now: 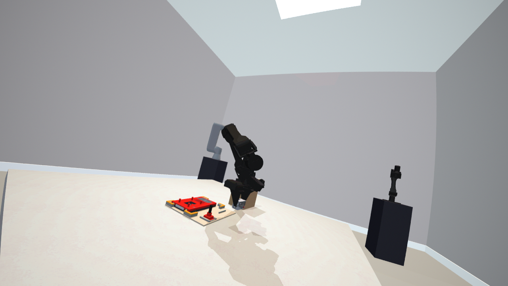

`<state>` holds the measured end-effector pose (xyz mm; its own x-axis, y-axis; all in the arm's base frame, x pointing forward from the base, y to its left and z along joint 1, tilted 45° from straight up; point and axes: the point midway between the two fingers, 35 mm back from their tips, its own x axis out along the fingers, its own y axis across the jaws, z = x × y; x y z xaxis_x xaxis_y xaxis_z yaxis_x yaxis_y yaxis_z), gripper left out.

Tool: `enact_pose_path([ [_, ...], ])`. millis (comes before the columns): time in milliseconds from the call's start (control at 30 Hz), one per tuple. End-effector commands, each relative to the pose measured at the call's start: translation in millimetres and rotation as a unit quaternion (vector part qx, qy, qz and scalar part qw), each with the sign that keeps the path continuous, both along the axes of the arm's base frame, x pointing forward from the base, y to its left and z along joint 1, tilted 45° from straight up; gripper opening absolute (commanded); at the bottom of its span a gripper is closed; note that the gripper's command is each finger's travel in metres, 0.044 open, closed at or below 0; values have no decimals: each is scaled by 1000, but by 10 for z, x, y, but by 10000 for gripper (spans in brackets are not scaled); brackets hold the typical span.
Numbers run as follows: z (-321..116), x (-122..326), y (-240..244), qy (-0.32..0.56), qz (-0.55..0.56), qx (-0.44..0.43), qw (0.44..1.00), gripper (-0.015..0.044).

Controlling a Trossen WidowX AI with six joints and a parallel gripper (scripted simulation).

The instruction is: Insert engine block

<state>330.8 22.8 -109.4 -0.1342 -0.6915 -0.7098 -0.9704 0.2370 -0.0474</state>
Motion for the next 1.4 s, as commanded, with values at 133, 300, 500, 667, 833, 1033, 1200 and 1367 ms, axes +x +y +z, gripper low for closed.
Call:
enact_pose_path([
  [133, 211, 30, 215, -4, 0, 2, 1000, 0],
  [300, 331, 25, 320, -4, 0, 1, 1000, 0],
  [500, 258, 8, 239, -4, 0, 1, 1000, 0],
  [667, 216, -2, 193, -4, 0, 1, 1000, 0],
  [833, 236, -3, 206, -7, 1, 16, 1000, 0],
  [1033, 251, -12, 183, -16, 1, 57, 998, 0],
  [1200, 271, -28, 132, -31, 1, 132, 991, 0],
  [1367, 286, -44, 75, -49, 4, 213, 976, 0],
])
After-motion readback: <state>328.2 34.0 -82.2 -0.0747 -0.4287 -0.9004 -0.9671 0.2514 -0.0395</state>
